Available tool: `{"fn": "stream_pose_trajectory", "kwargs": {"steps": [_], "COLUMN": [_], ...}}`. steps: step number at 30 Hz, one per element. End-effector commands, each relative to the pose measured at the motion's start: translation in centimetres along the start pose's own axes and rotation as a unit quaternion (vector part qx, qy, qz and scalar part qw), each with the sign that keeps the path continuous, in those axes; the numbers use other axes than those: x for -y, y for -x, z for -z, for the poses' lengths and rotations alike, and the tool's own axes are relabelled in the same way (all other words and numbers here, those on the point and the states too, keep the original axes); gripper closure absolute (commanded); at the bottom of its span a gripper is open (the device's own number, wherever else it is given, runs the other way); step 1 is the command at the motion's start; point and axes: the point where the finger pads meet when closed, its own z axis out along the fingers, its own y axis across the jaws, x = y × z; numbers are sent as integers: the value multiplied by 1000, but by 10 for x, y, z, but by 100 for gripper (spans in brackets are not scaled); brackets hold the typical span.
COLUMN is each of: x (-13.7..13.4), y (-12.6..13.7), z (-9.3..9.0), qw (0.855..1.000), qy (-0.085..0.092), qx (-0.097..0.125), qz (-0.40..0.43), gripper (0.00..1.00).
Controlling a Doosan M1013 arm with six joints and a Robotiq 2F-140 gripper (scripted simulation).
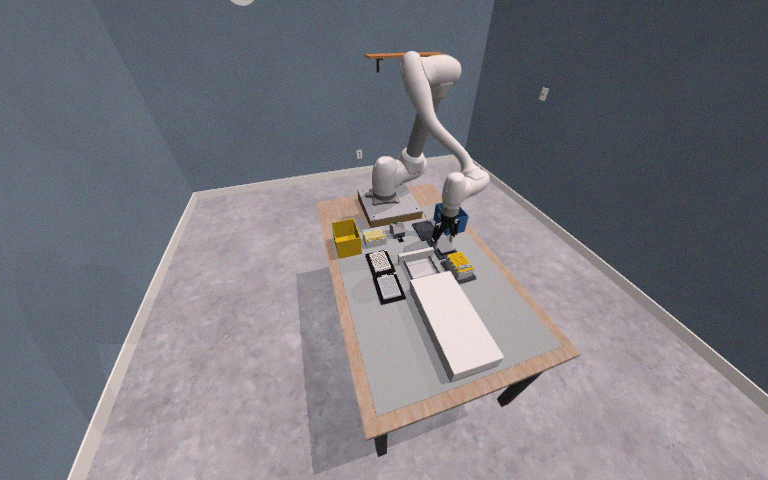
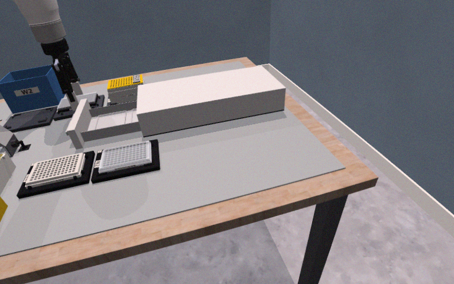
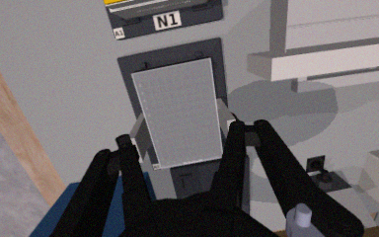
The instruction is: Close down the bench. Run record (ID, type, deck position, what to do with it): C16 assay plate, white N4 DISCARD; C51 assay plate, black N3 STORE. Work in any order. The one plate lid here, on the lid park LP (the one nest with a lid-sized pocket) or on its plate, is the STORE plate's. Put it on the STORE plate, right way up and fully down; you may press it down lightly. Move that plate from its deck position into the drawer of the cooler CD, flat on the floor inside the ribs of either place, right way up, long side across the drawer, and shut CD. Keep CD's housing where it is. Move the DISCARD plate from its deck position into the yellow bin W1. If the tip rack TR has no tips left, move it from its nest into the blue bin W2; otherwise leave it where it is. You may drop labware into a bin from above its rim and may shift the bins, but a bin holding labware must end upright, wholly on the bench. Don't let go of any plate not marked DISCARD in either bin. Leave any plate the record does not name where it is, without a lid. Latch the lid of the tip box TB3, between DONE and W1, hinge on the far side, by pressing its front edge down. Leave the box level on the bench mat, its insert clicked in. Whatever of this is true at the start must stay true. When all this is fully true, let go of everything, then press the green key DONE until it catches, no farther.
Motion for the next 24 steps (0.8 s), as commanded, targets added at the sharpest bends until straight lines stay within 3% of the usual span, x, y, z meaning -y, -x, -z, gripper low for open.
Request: {"fn": "stream_pose_trajectory", "kwargs": {"steps": [1,24], "x": [0,0], "y": [0,0], "z": [1,25], "qw": [1000,1000], "qy": [0,0], "qx": [0,0], "qz": [0,0], "gripper": [100,100]}}
